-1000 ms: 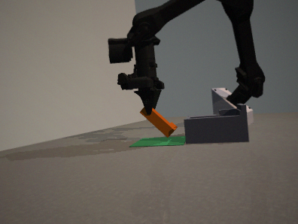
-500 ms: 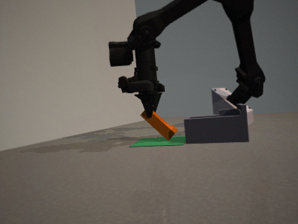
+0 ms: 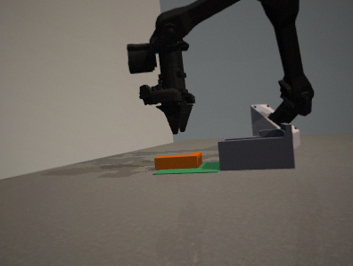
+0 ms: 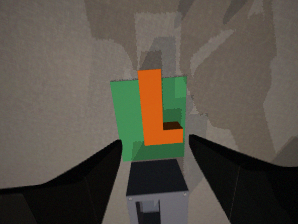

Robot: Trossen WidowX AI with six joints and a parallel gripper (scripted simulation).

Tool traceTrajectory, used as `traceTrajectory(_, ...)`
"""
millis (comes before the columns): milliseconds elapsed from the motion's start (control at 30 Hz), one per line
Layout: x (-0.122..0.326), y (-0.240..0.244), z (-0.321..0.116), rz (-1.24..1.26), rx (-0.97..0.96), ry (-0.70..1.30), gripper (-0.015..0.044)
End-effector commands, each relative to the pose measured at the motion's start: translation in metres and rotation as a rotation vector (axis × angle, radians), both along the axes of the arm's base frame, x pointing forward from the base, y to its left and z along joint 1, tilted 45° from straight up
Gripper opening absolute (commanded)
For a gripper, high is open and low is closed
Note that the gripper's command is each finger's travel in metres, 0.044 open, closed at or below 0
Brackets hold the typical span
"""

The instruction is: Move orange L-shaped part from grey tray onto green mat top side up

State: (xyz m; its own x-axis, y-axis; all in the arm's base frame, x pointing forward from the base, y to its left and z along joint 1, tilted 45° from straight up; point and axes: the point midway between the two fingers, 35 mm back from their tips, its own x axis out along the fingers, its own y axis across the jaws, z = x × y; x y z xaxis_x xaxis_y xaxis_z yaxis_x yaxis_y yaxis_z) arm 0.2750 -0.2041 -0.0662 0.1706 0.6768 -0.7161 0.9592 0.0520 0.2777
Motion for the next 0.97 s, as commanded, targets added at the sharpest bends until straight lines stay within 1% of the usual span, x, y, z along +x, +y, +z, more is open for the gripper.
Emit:
traceTrajectory(0,-0.006,-0.028,0.024,-0.007,-0.013,-0.008,0.04)
traceTrajectory(67,-0.011,-0.044,0.042,-0.008,-0.012,-0.007,0.04)
traceTrajectory(133,-0.014,-0.049,0.049,-0.009,-0.011,-0.007,0.04)
traceTrajectory(267,-0.012,-0.048,0.044,-0.025,-0.017,-0.012,0.04)
traceTrajectory(933,-0.012,-0.048,0.044,-0.025,-0.017,-0.012,0.04)
